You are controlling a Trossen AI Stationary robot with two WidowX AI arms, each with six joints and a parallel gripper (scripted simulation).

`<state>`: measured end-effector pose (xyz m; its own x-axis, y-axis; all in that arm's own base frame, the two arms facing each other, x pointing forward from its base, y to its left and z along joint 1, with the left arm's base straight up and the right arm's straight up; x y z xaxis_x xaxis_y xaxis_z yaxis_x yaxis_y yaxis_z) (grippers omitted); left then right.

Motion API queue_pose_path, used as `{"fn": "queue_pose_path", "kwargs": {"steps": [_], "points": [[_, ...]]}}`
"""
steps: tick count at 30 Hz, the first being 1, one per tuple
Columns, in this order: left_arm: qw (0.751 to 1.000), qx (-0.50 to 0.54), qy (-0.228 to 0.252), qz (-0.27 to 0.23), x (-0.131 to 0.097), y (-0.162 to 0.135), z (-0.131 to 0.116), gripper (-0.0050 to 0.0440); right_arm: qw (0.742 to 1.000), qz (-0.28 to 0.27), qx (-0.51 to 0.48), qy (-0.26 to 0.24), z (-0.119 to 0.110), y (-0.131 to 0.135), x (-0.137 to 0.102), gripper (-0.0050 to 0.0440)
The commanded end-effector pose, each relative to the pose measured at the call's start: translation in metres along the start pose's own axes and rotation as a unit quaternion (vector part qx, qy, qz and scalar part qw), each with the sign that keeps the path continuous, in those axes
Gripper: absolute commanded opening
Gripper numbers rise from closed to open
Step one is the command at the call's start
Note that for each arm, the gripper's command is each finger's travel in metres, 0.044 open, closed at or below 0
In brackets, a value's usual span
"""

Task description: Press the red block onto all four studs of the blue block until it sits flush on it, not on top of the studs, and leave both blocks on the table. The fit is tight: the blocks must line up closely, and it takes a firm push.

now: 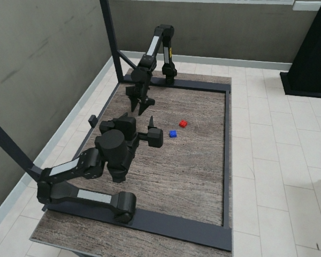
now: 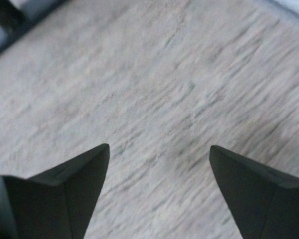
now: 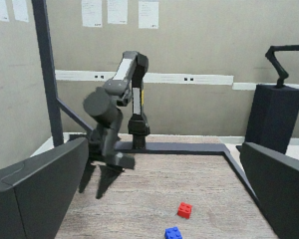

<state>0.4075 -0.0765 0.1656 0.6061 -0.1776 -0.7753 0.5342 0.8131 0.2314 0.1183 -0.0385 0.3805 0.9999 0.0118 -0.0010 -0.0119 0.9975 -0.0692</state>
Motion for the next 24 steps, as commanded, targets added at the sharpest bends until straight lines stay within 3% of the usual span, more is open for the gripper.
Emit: {"fn": "queue_pose_path", "kwargs": {"steps": [1, 12, 14, 20, 24], "points": [[0.998, -0.018, 0.052, 0.02, 0.0, 0.045, -0.015, 0.0309, 1.0, 0.001, 0.0, -0.001, 0.0, 0.0, 0.0, 0.04], [0.969, -0.09, 0.229, -0.009, -0.005, 0.124, -0.113, 0.0309, 1.0, 0.001, 0.0, -0.001, 0.0, 0.0, 0.0, 0.04], [0.969, -0.09, 0.229, -0.009, -0.005, 0.124, -0.113, 0.0309, 1.0, 0.001, 0.0, -0.001, 0.0, 0.0, 0.0, 0.04], [0.937, -0.138, 0.315, -0.058, -0.023, 0.151, -0.171, 0.0309, 1.0, 0.001, 0.0, -0.001, 0.0, 0.0, 0.0, 0.04], [0.934, -0.143, 0.321, -0.064, -0.025, 0.153, -0.176, 0.0309, 1.0, 0.001, 0.0, -0.001, 0.0, 0.0, 0.0, 0.04]]}}
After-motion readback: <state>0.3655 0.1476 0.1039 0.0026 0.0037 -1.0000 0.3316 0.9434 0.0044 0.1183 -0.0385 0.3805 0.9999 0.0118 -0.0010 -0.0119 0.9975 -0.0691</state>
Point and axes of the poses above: on each arm, the point midway between the two fingers, 35 mm back from their tips, its own x axis out along the fingers, its own y axis across the jaws, z = x × y, the point moved 4 cm from there along -x, back along the fingers, and after that the axes turned 4 degrees about -x, right-handed, at the moved point
